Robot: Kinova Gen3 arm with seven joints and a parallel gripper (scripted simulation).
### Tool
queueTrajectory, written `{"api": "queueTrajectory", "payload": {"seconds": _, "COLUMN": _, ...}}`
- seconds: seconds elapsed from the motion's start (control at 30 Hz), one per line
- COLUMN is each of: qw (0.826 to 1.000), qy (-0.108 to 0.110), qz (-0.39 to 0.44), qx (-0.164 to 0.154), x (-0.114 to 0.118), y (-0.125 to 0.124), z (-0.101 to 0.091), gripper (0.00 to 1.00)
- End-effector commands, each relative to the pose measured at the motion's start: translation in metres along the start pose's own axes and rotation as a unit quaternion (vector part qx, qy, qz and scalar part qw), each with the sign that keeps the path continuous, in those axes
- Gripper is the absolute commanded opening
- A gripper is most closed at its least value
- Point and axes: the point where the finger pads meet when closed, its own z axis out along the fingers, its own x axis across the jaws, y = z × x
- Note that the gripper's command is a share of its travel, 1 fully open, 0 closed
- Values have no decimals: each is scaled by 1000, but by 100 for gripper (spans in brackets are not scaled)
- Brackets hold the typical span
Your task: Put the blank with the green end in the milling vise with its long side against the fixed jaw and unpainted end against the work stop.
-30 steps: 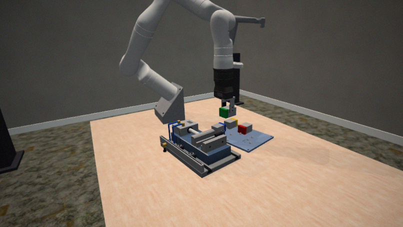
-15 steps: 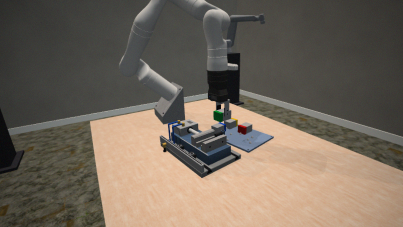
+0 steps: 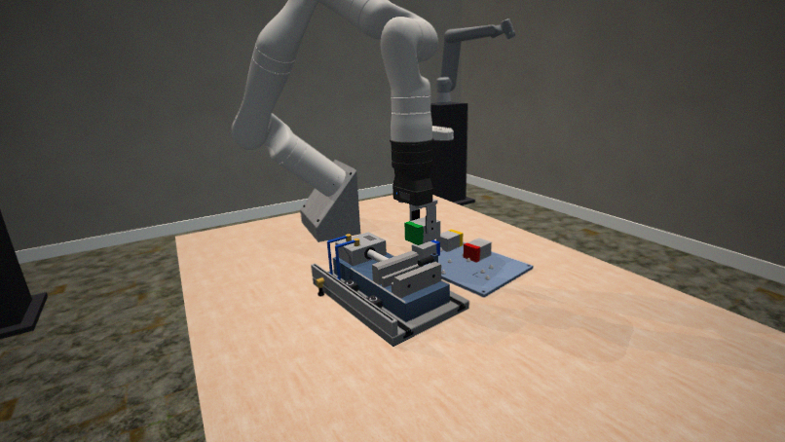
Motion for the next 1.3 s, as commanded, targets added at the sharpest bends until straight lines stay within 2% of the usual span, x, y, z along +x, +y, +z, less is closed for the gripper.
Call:
{"api": "queueTrajectory", "payload": {"seconds": 0.0, "qw": 1000, "qy": 0, "qz": 5, "qx": 4, "x": 4, "y": 10, "z": 0, "gripper": 0}}
{"api": "queueTrajectory", "payload": {"seconds": 0.13, "qw": 1000, "qy": 1, "qz": 3, "qx": 2, "x": 5, "y": 15, "z": 0, "gripper": 0}}
{"api": "queueTrajectory", "payload": {"seconds": 0.6, "qw": 1000, "qy": 0, "qz": 6, "qx": 4, "x": 20, "y": 68, "z": 2, "gripper": 0}}
{"api": "queueTrajectory", "payload": {"seconds": 0.7, "qw": 1000, "qy": 1, "qz": 2, "qx": 1, "x": 19, "y": 64, "z": 3, "gripper": 0}}
{"api": "queueTrajectory", "payload": {"seconds": 1.17, "qw": 1000, "qy": 0, "qz": 6, "qx": 4, "x": 19, "y": 65, "z": 31, "gripper": 0}}
{"api": "queueTrajectory", "payload": {"seconds": 1.27, "qw": 1000, "qy": 2, "qz": 5, "qx": 5, "x": 20, "y": 64, "z": 28, "gripper": 0}}
